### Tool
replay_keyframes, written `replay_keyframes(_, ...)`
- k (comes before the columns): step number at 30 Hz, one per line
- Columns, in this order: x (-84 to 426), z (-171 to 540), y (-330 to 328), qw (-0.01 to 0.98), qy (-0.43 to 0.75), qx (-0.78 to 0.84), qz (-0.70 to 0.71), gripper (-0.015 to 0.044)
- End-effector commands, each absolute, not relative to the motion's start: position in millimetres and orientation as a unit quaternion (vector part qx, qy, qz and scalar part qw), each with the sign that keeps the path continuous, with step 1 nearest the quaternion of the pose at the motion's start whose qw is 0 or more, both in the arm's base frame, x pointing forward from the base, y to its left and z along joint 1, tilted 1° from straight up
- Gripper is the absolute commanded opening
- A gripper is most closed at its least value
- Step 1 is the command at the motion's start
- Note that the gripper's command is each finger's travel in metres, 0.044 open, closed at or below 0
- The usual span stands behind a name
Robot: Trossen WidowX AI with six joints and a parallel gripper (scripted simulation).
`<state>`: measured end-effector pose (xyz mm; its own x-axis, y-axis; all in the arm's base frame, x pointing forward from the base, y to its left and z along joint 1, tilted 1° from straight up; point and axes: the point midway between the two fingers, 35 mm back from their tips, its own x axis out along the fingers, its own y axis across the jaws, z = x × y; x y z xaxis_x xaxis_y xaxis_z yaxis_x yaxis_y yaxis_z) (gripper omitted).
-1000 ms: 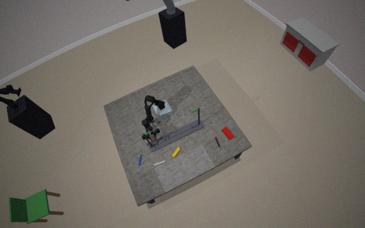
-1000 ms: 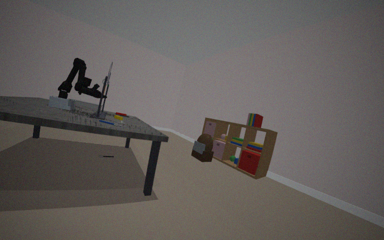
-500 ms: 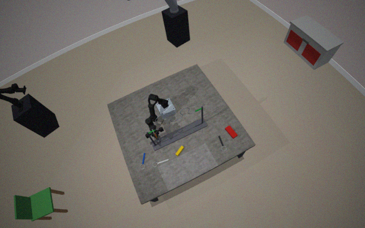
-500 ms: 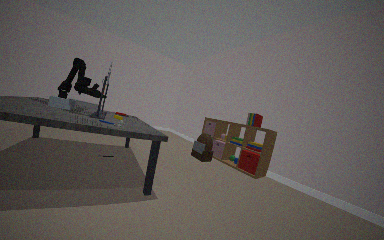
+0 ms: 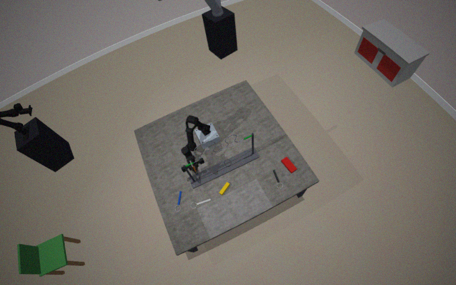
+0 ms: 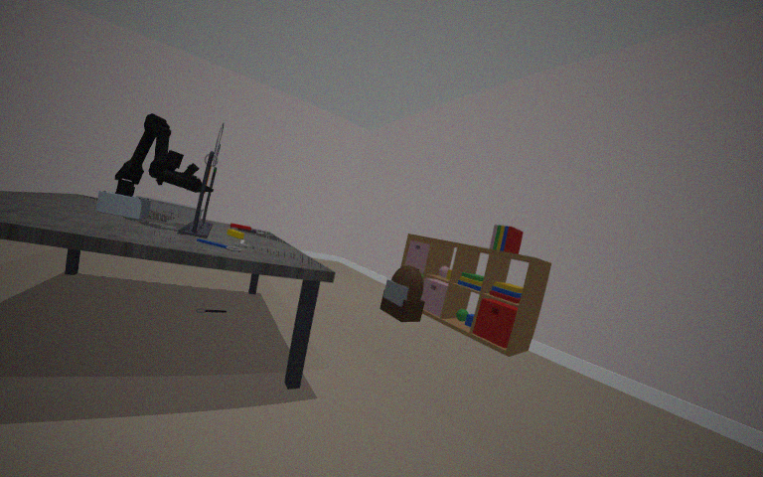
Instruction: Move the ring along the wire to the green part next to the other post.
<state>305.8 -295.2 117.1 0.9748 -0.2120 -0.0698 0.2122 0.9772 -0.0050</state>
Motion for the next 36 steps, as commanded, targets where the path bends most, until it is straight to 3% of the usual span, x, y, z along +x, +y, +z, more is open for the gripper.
replay_keyframes(1, 305.8, 120.5, -295.3, 0.994, 0.033, 0.002, -0.109, -0.0150)
replay_keyframes(36, 307.0, 120.5, -290.0, 0.993, 0.033, 0.003, -0.109, -0.0150)
